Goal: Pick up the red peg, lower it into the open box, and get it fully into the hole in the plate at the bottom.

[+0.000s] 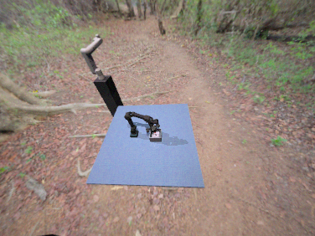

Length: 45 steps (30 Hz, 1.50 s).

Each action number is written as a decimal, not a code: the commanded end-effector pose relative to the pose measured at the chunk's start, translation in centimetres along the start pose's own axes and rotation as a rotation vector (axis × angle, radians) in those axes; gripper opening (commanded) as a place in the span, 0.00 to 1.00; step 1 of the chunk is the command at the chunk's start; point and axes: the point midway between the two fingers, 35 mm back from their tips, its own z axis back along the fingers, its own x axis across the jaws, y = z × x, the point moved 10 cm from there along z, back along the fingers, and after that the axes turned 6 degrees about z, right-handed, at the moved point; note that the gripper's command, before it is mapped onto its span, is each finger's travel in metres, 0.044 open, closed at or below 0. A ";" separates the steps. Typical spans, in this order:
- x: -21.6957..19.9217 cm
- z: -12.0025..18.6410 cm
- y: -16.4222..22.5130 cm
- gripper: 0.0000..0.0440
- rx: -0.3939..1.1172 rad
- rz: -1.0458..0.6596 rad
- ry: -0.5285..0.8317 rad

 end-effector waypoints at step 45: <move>3.1 -5.0 -9.0 1.00 -0.061 0.015 -0.014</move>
